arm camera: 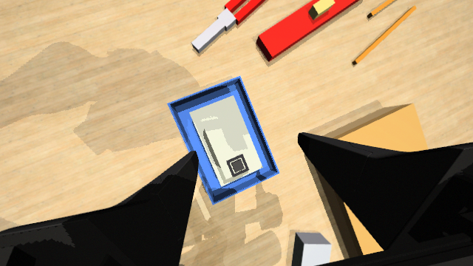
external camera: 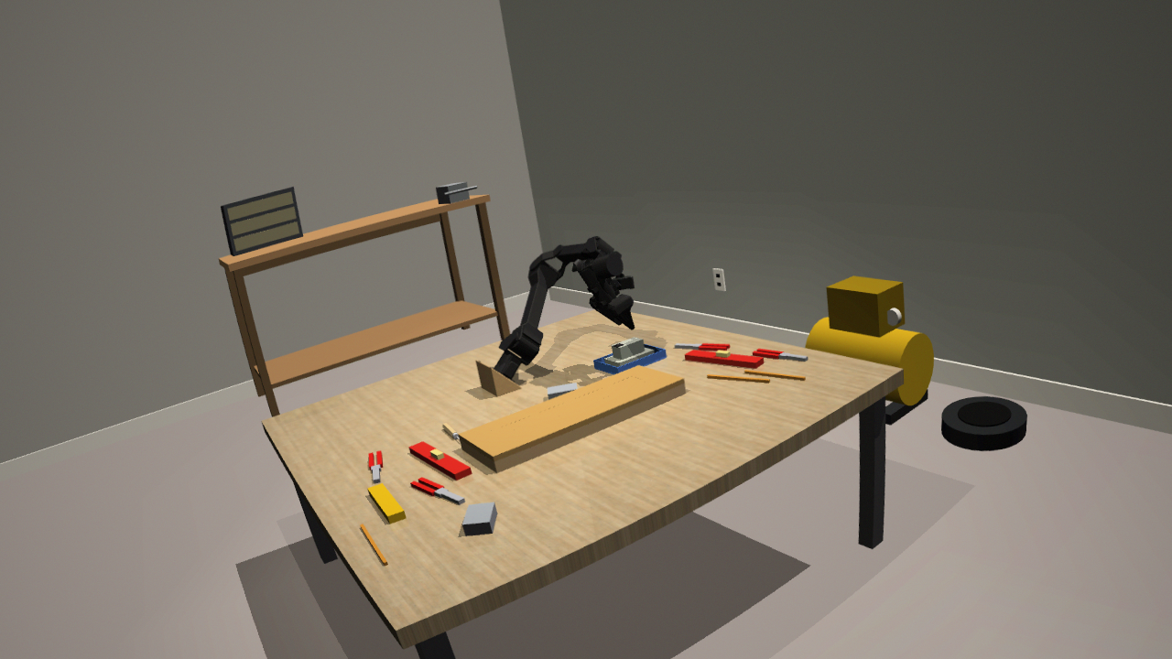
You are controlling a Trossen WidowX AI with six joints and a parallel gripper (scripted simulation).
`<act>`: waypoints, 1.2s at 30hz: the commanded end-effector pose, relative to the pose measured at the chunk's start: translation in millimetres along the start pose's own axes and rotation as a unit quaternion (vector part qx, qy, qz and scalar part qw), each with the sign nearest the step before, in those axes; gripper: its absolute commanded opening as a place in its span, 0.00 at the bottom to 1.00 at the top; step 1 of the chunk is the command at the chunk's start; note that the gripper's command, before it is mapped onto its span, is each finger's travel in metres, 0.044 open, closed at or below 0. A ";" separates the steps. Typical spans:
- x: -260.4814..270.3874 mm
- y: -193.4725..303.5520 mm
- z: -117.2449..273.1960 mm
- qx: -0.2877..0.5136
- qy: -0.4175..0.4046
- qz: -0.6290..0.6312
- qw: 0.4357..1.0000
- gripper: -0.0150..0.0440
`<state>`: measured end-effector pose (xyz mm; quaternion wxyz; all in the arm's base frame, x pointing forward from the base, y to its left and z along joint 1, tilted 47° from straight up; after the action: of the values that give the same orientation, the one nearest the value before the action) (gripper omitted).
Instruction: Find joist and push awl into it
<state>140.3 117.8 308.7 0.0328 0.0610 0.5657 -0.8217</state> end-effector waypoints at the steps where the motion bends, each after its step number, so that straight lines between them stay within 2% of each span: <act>1: -41.5 31.9 5.8 0.051 0.026 -0.080 0.995 1.00; 9: -116.3 138.3 46.1 0.146 0.081 -0.234 0.958 1.00; 17: -134.0 256.6 97.1 0.204 0.104 -0.377 0.898 1.00; 27: -84.3 402.2 147.5 0.233 0.093 -0.535 0.807 1.00; 36: 5.8 506.0 154.6 0.220 0.045 -0.642 0.733 1.00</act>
<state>214.7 -197.5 -72.1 -0.5273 -0.2419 0.2804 -0.7647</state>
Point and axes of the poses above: the point midway between the two fingers, 35 mm back from their tips, its own z axis back along the fingers, its own x axis across the jaws, y = z × x, the point moved 3 cm from there along z, back along the fingers, and after that the axes turned 14 degrees about z, right-handed, at the moved point
